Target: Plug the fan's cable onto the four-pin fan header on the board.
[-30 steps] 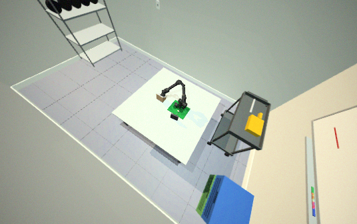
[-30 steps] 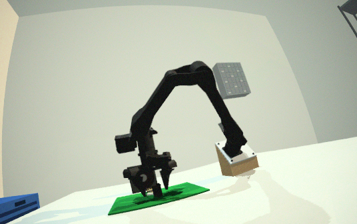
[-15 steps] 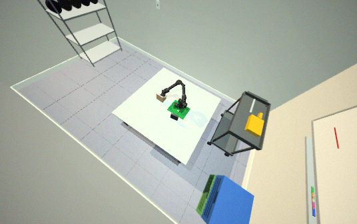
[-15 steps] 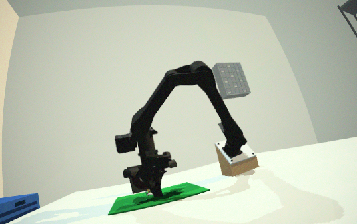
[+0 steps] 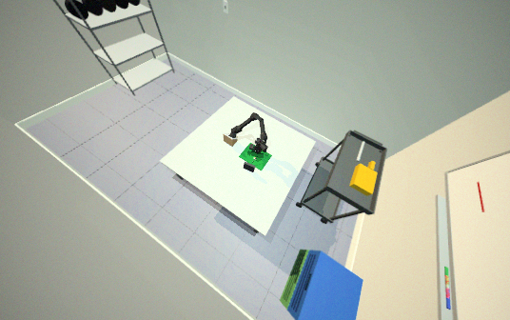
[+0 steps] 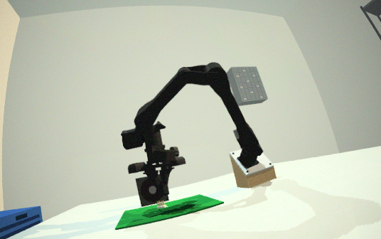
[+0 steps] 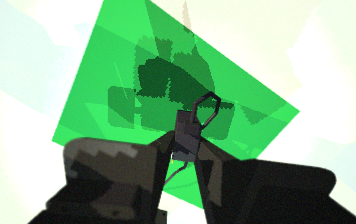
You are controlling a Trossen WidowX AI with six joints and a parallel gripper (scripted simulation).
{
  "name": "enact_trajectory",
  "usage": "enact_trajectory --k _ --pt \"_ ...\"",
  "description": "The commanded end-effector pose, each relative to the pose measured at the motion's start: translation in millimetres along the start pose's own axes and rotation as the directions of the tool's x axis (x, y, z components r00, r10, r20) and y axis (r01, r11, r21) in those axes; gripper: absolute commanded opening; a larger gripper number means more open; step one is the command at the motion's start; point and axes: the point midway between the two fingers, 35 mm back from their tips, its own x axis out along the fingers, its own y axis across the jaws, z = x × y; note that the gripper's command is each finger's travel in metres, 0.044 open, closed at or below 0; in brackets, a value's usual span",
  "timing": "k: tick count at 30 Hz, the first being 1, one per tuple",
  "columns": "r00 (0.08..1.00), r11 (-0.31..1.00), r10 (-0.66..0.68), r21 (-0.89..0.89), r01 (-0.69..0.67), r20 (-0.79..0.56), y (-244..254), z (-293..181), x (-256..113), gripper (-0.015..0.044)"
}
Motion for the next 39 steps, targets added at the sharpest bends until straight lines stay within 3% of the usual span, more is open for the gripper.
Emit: enact_trajectory --k 1,9,18,29,39 --pt "1.0 0.998 0.009 0.069 -0.009 0.0 0.5 -0.5 -0.1 0.0" --pt "1.0 0.94 0.01 0.34 -0.009 0.0 0.9 -6.6 -0.2 0.0" --pt "1.0 0.79 0.01 0.613 -0.007 -0.001 1.6 -13.5 -0.2 0.0" --pt "1.0 0.504 0.01 0.864 -0.003 -0.002 2.6 -22.0 -0.2 0.0" --pt "1.0 0.179 0.01 0.984 0.0 -0.002 3.7 -29.6 -0.2 0.0"
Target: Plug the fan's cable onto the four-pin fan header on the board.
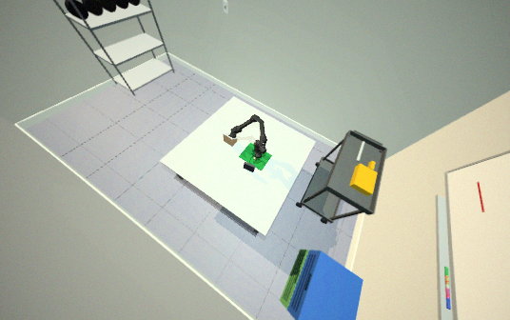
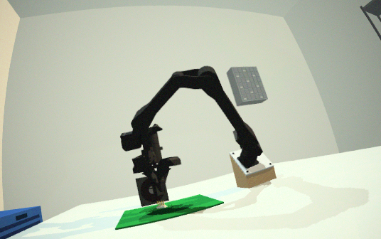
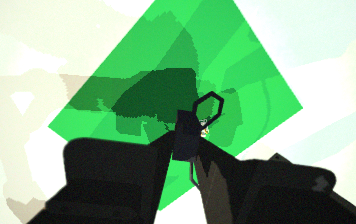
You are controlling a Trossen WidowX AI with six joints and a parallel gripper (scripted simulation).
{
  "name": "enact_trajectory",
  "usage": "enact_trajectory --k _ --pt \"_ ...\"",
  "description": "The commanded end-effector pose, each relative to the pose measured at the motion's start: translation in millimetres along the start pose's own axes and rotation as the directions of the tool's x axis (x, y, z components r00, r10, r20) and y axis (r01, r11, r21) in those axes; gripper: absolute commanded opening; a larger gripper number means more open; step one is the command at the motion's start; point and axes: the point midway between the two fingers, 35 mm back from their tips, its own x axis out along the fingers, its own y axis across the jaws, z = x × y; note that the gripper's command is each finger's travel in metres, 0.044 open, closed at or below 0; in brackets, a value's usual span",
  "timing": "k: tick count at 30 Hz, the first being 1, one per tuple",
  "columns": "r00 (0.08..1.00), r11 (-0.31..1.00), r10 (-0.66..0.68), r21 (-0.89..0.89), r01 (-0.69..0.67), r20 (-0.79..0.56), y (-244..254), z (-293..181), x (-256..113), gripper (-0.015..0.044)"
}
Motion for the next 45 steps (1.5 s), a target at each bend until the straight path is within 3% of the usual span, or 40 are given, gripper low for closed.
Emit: enact_trajectory --k 1,13,26,34,45 --pt "1.0 0.992 0.0 0.127 0.001 -0.006 -4.3 -2.2 0.4 0.0" --pt "1.0 0.855 -0.001 0.519 0.004 -0.006 -12.7 -6.3 0.5 0.0" --pt "1.0 0.542 -0.001 0.84 0.005 -0.006 -21.7 -11.0 0.8 0.0" --pt "1.0 0.34 -0.001 0.94 0.006 -0.006 -26.2 -13.5 2.0 0.0" --pt "1.0 0.331 -0.001 0.943 0.006 -0.006 -22.0 -16.4 0.0 0.0"
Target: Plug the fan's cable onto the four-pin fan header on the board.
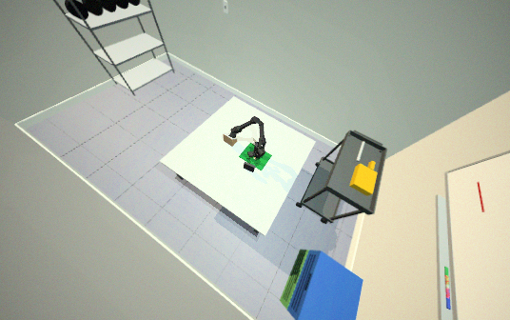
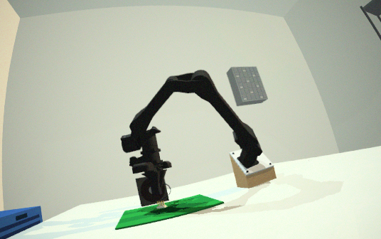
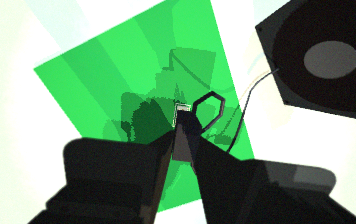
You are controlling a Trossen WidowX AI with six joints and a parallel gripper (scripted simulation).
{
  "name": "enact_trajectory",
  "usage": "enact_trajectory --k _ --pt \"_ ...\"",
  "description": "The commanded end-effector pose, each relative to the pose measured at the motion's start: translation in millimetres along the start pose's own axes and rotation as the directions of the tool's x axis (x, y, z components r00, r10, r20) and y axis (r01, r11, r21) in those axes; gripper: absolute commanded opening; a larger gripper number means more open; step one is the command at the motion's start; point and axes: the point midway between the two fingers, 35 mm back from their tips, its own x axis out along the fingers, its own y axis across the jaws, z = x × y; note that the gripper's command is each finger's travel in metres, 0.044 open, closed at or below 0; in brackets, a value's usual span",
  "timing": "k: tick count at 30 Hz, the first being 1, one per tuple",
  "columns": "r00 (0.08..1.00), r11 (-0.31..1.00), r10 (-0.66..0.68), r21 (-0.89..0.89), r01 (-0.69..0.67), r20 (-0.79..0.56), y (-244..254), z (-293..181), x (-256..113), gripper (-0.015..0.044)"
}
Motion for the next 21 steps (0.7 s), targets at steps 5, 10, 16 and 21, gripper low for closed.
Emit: enact_trajectory --k 5,10,16,21 --pt "1.0 1.0 -0.005 0.009 0.005 0.0 -1.1 -2.7 -1.1 0.0" --pt "1.0 1.0 -0.005 0.007 0.005 0.0 -0.8 -5.5 -1.1 0.0" --pt "1.0 1.0 -0.005 0.007 0.005 0.0 -0.8 -5.5 -1.1 0.0" --pt "1.0 1.0 -0.004 0.003 0.004 -0.001 -0.6 -5.8 21.0 0.0"
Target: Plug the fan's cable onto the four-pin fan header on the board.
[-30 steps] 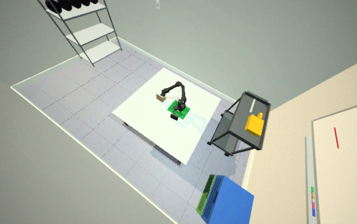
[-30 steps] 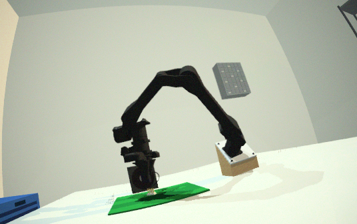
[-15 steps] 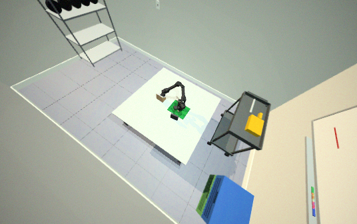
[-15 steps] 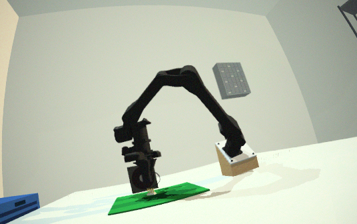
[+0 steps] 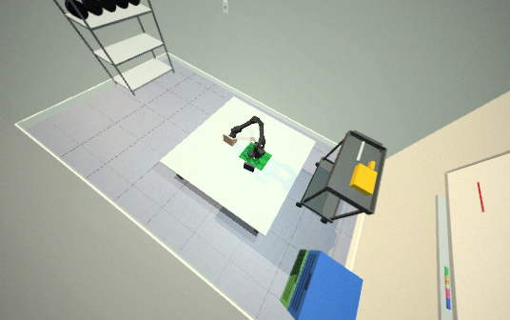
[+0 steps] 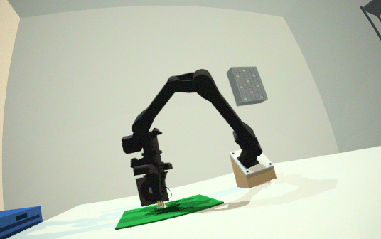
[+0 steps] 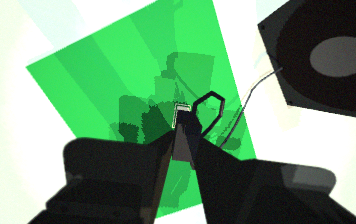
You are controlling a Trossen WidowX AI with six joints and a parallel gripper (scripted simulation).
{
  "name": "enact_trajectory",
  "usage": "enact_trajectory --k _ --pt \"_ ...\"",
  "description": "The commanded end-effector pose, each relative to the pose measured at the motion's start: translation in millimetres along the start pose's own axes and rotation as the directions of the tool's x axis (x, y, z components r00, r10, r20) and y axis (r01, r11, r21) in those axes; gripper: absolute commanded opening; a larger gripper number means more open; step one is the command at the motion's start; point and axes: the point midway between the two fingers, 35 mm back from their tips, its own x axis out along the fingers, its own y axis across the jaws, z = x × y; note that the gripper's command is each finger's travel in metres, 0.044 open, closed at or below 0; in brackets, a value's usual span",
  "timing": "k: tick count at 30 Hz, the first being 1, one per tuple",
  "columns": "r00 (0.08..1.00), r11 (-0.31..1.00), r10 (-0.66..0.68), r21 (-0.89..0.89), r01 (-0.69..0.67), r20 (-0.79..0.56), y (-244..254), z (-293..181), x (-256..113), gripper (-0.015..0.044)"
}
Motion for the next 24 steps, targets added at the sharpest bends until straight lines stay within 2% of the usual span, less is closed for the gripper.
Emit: enact_trajectory --k 1,24 --pt "1.0 1.0 0.0 0.005 0.0 -0.015 -0.1 -3.7 13.7 0.0" --pt "1.0 1.0 0.0 0.004 0.0 -0.015 2.5 -2.9 13.8 0.0"
